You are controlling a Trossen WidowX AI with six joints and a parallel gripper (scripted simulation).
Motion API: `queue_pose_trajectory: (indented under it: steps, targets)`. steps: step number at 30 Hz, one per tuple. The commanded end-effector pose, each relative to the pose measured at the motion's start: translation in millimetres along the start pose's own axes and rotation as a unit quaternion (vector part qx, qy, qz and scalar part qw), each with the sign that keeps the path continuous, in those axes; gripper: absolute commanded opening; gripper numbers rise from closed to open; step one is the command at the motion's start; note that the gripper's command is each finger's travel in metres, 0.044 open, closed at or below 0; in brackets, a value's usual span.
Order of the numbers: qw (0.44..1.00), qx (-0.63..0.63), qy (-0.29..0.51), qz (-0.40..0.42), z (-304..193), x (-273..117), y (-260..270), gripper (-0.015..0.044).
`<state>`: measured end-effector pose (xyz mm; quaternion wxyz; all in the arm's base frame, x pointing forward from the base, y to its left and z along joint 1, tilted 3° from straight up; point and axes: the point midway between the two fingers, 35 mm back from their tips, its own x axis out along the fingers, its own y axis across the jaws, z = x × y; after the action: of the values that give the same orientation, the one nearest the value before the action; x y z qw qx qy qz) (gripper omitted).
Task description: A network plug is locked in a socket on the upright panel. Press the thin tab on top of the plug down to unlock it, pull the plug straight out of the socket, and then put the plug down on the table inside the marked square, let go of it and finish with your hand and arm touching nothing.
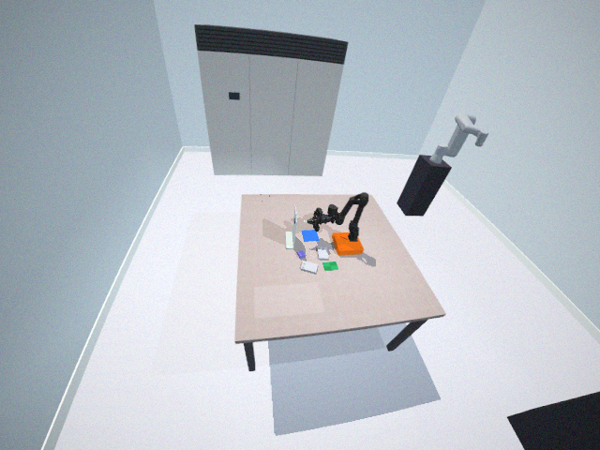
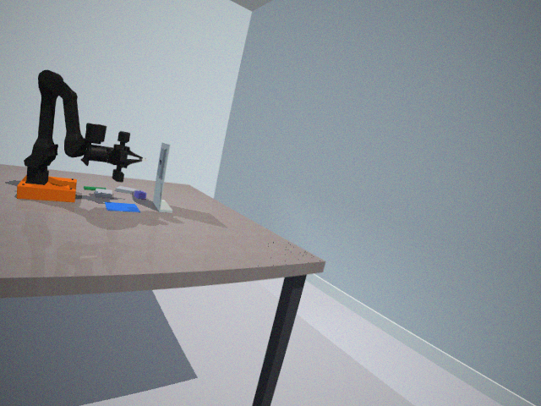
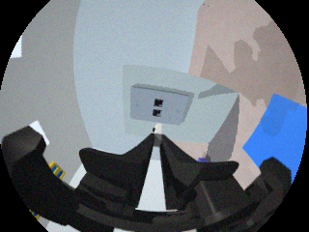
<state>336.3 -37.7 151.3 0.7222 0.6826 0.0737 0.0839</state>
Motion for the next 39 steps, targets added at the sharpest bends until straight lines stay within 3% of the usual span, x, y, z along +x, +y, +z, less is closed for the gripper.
queue_pose_trajectory:
  steps: [1, 34, 39]
  targets:
    - [1.0, -0.002, -0.001, 0.003, 0, 0, 9, 0.0]
    - [1.0, 0.0, 0.0, 0.003, -12, -18, 58, 0.0]
    - [0.999, 0.022, -0.019, -0.032, -5, -13, 45, 0.0]
